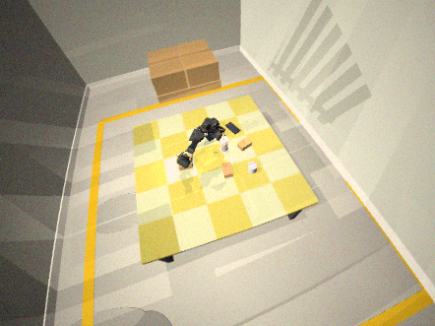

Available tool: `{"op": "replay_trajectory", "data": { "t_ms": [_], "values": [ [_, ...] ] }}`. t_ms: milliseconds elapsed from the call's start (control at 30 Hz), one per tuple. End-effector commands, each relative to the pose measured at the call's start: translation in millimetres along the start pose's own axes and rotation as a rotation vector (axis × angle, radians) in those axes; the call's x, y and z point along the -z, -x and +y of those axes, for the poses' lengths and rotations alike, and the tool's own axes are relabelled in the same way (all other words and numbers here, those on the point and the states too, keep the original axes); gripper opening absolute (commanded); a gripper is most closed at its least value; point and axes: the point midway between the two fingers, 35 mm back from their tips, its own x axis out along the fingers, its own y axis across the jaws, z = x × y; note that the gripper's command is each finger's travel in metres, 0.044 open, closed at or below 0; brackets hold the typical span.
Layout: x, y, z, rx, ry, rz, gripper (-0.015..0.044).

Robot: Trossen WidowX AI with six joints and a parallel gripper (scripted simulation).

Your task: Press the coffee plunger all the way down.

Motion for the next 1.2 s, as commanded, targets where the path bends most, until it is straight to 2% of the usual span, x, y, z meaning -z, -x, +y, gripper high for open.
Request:
{"op": "replay_trajectory", "data": {
  "t_ms": [0,1167],
  "values": [
    [15.3,-8.7,1.2,-0.004,0.010,0.027,0.0120],
    [62.0,-43.3,2.8,-0.003,0.012,0.026,0.0120]
  ]
}}
